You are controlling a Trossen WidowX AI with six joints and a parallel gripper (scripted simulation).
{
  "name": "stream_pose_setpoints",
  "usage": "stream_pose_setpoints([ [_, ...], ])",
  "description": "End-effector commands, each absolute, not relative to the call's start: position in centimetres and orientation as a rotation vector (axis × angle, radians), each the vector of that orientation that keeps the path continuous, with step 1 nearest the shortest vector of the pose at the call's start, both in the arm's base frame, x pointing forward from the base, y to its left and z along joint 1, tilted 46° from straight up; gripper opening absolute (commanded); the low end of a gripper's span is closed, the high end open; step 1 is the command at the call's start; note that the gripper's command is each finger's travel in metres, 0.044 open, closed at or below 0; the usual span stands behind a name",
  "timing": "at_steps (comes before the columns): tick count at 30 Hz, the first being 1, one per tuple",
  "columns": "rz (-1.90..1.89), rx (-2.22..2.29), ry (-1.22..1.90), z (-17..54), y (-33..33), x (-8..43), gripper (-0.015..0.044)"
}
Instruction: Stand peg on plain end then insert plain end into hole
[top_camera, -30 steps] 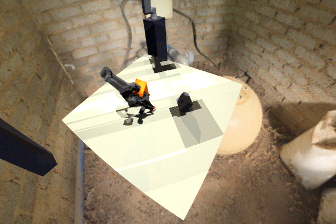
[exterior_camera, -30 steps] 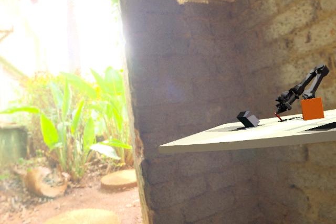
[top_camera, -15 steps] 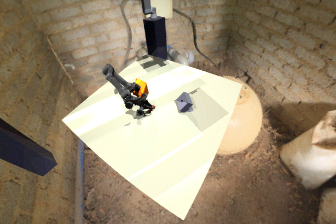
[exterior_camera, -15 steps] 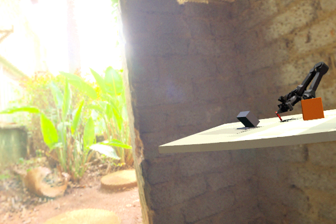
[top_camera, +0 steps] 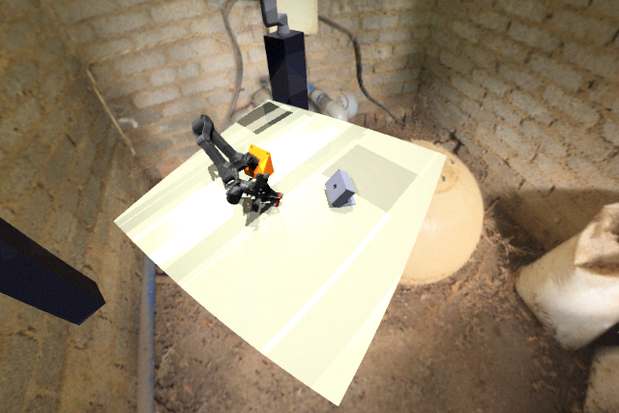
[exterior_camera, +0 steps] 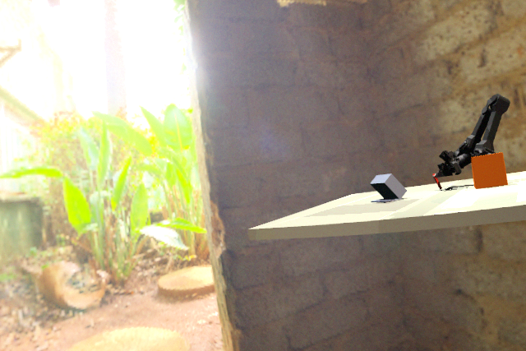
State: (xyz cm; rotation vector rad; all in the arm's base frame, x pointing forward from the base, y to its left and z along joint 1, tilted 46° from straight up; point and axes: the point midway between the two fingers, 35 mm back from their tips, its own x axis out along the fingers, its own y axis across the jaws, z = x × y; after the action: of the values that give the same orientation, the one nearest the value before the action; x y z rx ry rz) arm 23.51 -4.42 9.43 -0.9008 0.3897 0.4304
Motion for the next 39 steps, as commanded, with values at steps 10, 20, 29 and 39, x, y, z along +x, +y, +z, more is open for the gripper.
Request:
stream_pose_setpoints([
  [10, 0.484, -0.875, 0.282, 9.45, -4.88, 22.76, 0.0051],
  [20, 0.509, -0.860, 0.231, 9.47, -5.16, 22.38, 0.0051],
  [29, 0.503, -0.858, 0.244, 9.30, -5.31, 22.37, 0.0051],
  [39, 0.500, -0.851, 0.249, 9.19, -5.48, 22.29, 0.0051],
])
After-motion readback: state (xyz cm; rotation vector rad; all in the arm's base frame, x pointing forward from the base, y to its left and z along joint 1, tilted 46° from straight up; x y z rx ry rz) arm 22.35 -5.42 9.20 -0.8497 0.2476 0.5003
